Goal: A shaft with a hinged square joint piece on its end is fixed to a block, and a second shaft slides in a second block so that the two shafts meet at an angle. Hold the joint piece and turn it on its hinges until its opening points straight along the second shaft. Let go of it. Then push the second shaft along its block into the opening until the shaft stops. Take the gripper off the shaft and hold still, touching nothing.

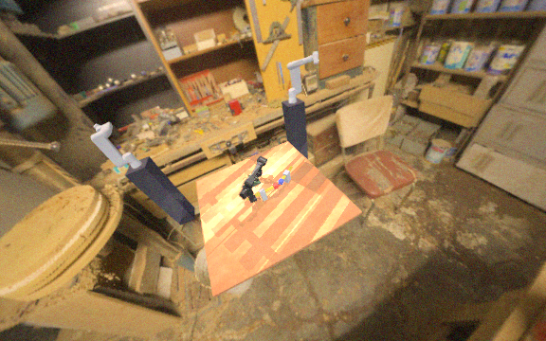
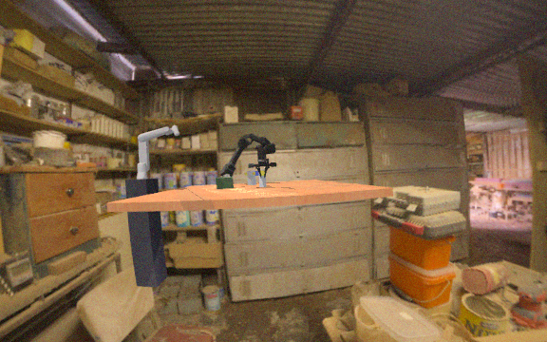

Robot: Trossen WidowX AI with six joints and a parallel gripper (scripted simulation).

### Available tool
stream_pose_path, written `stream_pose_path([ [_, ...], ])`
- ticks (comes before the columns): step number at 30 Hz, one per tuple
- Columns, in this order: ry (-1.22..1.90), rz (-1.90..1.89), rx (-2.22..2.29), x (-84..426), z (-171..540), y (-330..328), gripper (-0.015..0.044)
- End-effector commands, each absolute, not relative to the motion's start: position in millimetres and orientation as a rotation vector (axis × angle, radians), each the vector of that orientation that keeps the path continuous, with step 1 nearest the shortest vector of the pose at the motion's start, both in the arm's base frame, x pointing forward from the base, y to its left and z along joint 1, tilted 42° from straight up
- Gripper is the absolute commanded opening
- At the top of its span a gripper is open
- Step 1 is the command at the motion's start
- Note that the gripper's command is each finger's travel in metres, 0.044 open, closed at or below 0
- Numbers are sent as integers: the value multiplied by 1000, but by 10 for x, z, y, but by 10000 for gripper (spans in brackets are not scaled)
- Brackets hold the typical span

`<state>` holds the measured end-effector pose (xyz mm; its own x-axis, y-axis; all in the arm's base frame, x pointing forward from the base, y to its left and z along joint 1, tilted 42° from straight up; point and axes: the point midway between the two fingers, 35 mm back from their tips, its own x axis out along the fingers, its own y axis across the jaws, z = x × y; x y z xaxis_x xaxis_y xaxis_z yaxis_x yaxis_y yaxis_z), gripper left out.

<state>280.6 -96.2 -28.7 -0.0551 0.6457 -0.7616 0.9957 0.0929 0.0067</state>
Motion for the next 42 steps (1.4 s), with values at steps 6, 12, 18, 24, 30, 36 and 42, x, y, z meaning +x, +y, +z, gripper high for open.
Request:
stream_pose_path([
  [6,1771,-736,1625,2796,-187,-836,0],
  [12,1768,-740,1617,2795,-184,-840,0],
  [18,1768,-740,1617,2795,-184,-840,0],
  [24,1768,-740,1617,2795,-184,-840,67],
  [30,1768,-740,1617,2795,-184,-840,93],
  [36,1768,-740,1617,2795,-184,-840,251],
  [42,1768,-740,1617,2795,-184,-840,408],
])
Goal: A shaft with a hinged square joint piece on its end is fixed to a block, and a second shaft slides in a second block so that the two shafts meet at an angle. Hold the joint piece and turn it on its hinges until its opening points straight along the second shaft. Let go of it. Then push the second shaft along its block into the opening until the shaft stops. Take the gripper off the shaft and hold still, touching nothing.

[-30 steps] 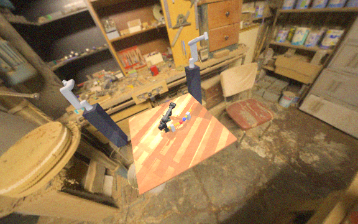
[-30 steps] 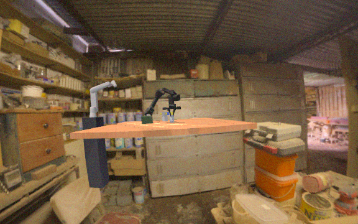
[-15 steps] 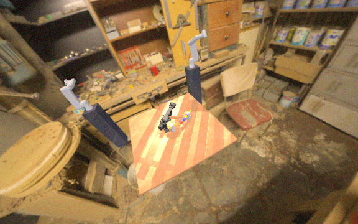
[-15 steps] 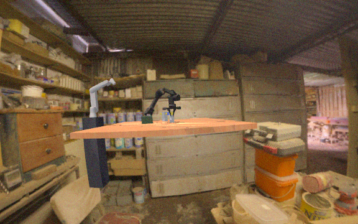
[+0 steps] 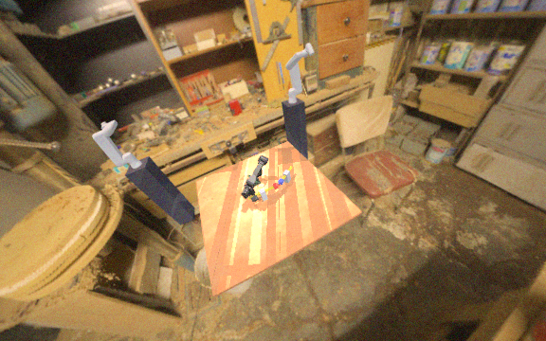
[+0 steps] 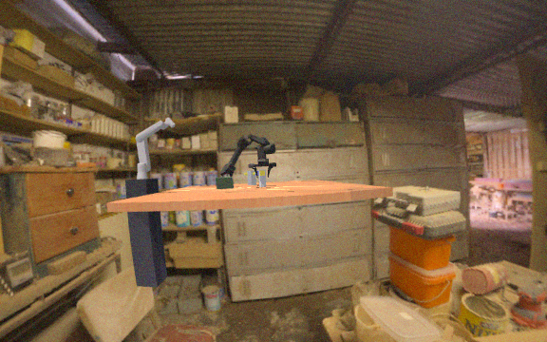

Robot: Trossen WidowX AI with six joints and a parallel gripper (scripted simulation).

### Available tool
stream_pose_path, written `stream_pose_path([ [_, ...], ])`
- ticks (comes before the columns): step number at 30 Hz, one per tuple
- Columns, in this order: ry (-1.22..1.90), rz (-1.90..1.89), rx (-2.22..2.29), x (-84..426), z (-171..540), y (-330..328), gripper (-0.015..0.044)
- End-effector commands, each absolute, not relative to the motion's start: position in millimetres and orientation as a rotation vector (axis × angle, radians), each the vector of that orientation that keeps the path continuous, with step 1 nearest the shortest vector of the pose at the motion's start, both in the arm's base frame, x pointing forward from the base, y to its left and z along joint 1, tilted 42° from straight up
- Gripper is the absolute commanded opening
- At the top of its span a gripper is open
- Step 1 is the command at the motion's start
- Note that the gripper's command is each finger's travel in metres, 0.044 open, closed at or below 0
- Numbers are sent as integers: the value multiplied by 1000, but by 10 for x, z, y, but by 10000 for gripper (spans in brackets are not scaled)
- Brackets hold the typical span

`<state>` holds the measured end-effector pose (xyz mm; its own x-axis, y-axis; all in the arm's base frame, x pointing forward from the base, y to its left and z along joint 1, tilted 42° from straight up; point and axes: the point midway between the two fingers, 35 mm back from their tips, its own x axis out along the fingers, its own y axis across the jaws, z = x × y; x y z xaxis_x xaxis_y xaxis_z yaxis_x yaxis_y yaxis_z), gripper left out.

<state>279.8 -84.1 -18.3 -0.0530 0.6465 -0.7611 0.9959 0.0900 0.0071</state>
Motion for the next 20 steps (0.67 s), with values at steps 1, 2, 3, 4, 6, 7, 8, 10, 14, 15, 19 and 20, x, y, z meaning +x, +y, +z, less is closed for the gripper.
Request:
stream_pose_path([
  [1,1768,-740,1617,2795,-184,-840,434],
  [2,1768,-740,1617,2795,-184,-840,440],
  [3,1768,-740,1617,2795,-184,-840,440],
  [4,1768,-740,1617,2795,-184,-840,440],
  [6,1768,-740,1617,2795,-184,-840,440],
  [7,1768,-740,1617,2795,-184,-840,440],
  [8,1768,-740,1617,2795,-184,-840,440],
  [10,1768,-740,1617,2795,-184,-840,440],
  [14,1768,-740,1618,2797,-167,-856,440],
  [15,1769,-739,1619,2803,-115,-902,440],
  [19,1770,-737,1625,2808,37,-1032,440],
  [20,1770,-737,1625,2808,37,-1032,440],
])
